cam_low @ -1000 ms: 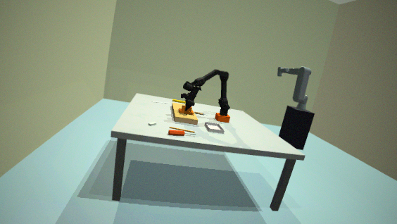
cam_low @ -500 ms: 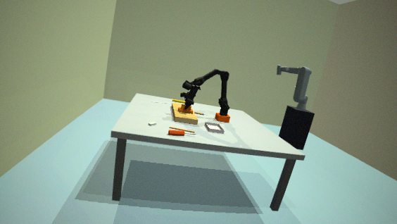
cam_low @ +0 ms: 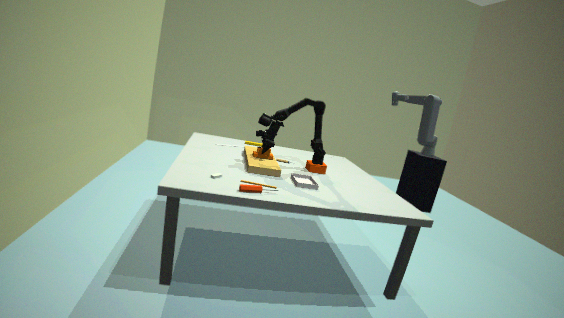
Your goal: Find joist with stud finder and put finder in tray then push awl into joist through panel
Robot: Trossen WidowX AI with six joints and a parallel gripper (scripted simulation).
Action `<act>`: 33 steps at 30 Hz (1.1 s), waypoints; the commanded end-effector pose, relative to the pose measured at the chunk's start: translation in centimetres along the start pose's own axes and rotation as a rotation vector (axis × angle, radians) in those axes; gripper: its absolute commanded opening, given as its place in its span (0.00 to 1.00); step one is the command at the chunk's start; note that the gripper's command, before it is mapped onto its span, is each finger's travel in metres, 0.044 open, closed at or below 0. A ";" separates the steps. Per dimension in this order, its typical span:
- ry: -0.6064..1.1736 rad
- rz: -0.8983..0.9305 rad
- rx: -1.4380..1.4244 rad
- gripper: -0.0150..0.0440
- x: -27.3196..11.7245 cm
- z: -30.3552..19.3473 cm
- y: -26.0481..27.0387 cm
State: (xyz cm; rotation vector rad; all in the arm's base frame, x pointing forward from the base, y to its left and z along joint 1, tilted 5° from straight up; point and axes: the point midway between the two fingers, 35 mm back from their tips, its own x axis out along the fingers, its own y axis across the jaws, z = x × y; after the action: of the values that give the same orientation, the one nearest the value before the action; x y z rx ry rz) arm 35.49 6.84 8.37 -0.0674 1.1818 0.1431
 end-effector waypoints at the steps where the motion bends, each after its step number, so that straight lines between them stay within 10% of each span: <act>1: -0.001 -0.010 0.003 0.25 0.0 -0.1 -1.3; 33: 0.000 -0.019 -0.001 0.25 -0.2 -0.2 -10.0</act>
State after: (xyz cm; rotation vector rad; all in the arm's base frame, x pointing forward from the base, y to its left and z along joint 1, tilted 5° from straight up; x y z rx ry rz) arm 36.41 -1.97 8.19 -0.0752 1.1827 0.1407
